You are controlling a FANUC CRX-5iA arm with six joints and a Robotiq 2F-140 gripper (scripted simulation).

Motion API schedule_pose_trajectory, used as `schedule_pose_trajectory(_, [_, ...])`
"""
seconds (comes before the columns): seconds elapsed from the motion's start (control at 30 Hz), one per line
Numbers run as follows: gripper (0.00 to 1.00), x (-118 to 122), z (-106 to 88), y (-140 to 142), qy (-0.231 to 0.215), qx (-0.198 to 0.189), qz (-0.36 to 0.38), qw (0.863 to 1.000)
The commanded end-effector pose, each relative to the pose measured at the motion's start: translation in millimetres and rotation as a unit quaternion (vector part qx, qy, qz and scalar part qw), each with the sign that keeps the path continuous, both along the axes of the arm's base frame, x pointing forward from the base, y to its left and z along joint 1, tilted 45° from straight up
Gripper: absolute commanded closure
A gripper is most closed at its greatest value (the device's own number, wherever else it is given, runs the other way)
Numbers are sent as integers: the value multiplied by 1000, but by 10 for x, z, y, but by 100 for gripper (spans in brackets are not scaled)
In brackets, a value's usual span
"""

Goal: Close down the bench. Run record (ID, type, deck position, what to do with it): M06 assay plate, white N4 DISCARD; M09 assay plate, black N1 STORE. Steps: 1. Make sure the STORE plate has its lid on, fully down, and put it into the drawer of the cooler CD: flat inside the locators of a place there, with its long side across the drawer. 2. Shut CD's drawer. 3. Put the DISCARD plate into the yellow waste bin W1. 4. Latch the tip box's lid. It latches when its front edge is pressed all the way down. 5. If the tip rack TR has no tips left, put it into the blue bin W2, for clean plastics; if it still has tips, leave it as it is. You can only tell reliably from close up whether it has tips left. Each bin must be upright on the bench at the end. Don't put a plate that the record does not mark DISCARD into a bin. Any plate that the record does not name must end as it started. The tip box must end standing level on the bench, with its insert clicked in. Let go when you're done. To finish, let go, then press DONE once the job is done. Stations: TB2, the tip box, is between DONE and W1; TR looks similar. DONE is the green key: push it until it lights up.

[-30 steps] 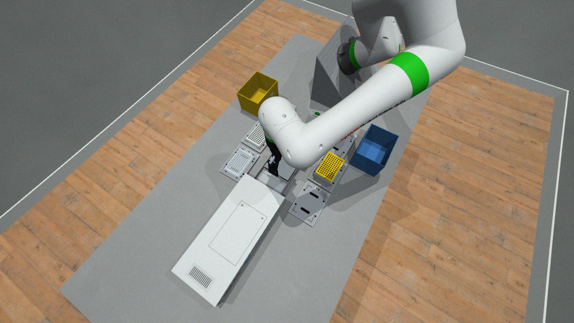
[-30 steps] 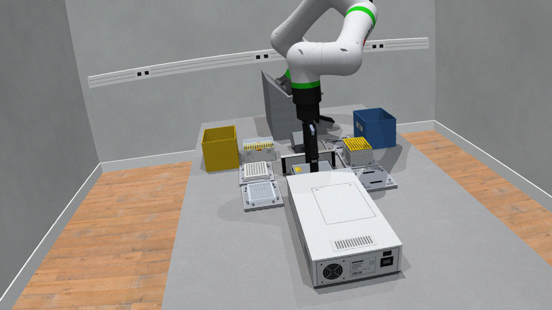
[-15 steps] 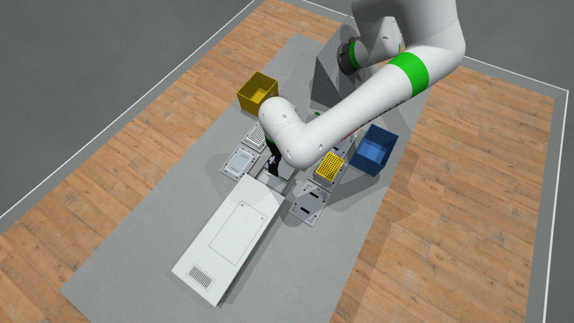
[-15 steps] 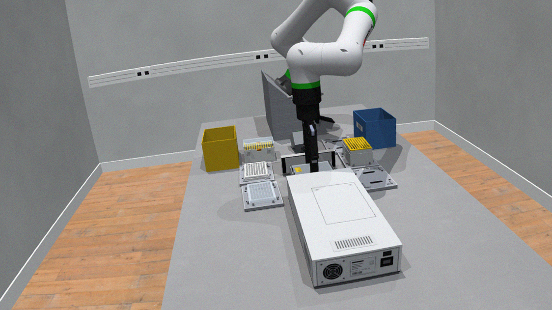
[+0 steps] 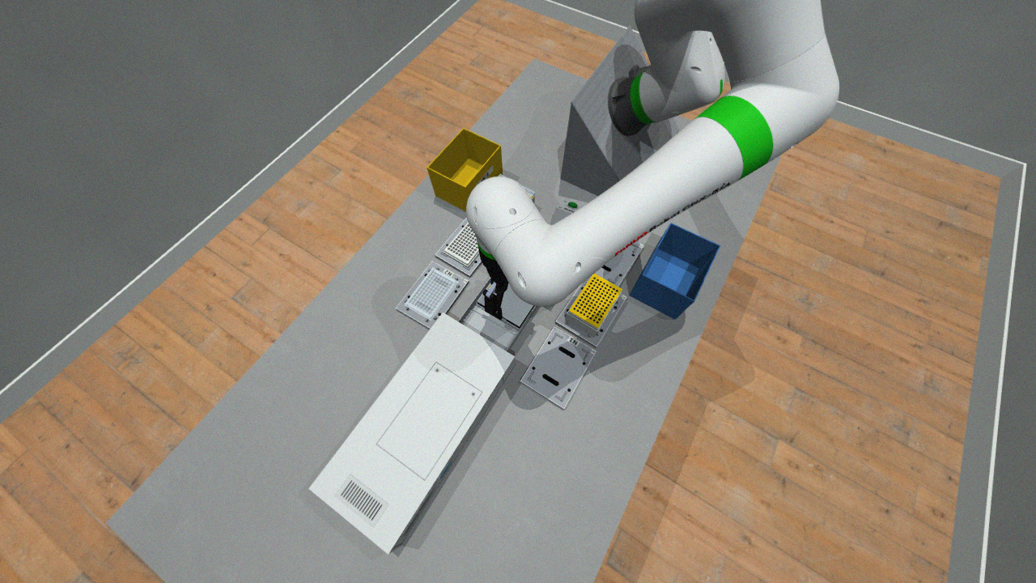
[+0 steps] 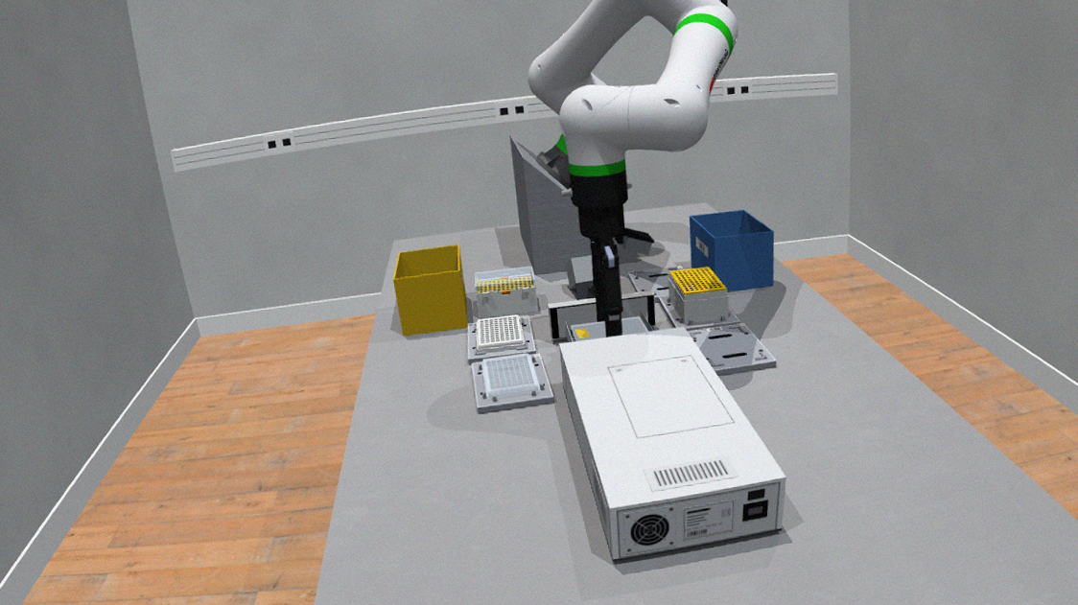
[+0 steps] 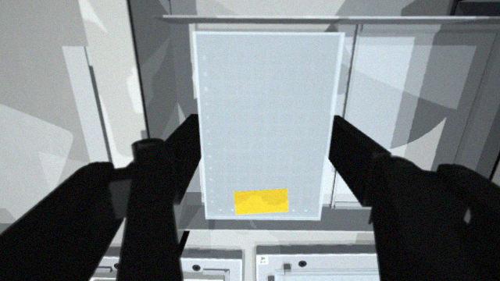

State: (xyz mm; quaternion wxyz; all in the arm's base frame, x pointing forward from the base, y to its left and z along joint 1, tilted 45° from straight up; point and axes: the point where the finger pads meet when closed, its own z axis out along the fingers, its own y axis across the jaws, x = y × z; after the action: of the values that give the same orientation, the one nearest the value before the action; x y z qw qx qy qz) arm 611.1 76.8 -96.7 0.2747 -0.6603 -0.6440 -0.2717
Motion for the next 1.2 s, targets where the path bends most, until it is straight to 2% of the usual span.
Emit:
schedule_pose_trajectory(0.0, [90, 6, 1, -5, -1, 0, -1, 1000])
schedule_pose_trajectory(1.17, [90, 7, -60, 57, -1, 0, -1, 1000])
